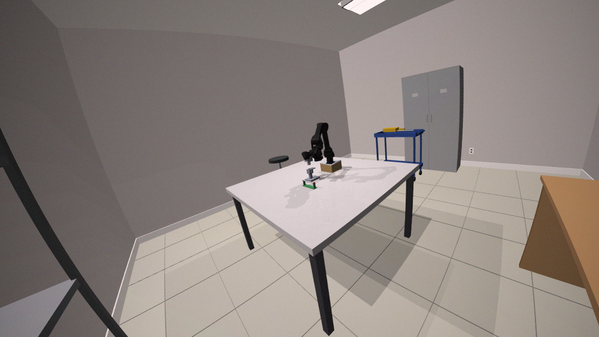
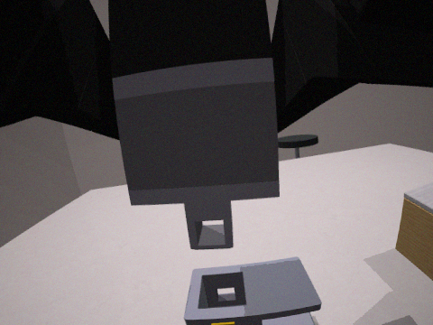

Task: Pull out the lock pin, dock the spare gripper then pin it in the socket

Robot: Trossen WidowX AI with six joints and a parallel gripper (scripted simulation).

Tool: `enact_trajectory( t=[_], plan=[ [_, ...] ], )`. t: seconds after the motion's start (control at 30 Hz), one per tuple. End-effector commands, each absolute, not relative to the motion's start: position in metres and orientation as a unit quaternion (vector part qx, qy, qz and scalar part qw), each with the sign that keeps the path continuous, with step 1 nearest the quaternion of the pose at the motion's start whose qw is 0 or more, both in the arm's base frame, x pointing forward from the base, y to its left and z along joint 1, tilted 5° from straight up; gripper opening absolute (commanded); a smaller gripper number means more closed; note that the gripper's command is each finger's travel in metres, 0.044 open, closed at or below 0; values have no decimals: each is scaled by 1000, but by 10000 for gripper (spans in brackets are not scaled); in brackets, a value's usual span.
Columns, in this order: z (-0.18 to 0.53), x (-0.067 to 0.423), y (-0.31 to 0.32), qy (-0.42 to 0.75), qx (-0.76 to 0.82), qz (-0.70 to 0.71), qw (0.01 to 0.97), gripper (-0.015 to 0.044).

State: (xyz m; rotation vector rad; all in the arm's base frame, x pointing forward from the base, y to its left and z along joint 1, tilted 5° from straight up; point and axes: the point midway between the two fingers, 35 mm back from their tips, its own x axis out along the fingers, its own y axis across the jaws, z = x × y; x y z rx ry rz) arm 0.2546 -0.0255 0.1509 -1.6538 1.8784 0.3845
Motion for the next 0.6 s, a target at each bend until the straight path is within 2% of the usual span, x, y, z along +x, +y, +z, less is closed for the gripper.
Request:
enact_trajectory(
  t=[0.0, 0.57],
  plan=[
    [153, 257, -25, 705, -630, 145, 291, 0],
    [130, 260, -25, 710, -631, 156, 271, 0]
  ],
)
